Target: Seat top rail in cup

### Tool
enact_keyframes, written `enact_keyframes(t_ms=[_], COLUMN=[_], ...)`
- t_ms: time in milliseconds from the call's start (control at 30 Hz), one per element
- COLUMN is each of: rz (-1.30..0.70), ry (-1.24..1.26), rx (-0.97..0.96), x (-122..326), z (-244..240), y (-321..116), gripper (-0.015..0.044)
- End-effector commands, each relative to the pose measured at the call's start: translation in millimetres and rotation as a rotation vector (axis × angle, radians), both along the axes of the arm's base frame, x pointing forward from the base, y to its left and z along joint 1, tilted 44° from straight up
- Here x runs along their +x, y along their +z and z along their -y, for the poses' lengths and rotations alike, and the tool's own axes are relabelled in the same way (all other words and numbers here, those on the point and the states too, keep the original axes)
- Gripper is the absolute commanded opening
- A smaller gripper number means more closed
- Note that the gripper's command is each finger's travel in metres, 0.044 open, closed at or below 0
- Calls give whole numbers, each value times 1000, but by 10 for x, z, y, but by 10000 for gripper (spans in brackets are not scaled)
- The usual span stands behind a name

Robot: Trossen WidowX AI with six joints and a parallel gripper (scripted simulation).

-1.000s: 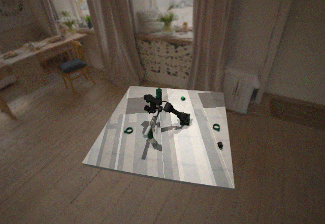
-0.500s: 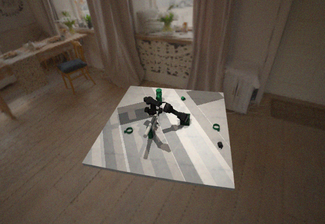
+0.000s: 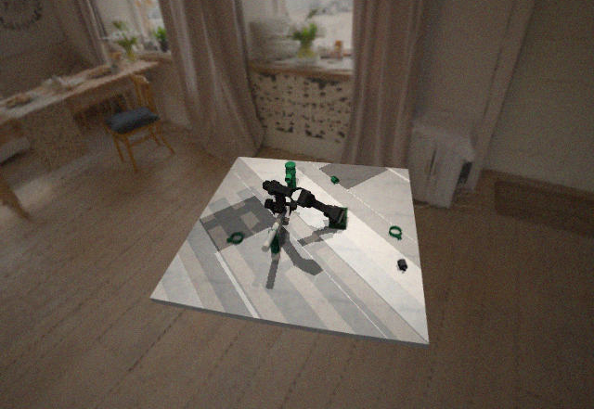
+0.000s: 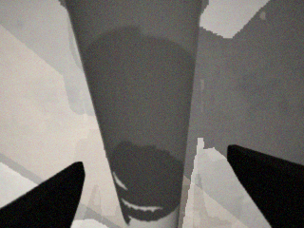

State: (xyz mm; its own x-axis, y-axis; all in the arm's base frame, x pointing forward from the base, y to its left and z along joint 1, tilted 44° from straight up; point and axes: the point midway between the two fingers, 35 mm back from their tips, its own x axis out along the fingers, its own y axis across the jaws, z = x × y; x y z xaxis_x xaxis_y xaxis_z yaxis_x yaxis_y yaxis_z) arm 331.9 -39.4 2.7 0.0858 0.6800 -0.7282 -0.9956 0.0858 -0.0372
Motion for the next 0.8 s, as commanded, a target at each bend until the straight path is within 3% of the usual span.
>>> enact_keyframes(t_ms=[0, 67, 367, 767], rz=[-5, -5, -5, -5], ry=[-1, -1, -1, -1], rx=[6, 6, 6, 6], x=[-6, -6, -3, -3], z=[-58, -66, -64, -64], y=[-54, -61, -63, -63], gripper=[440, 440, 204, 124])
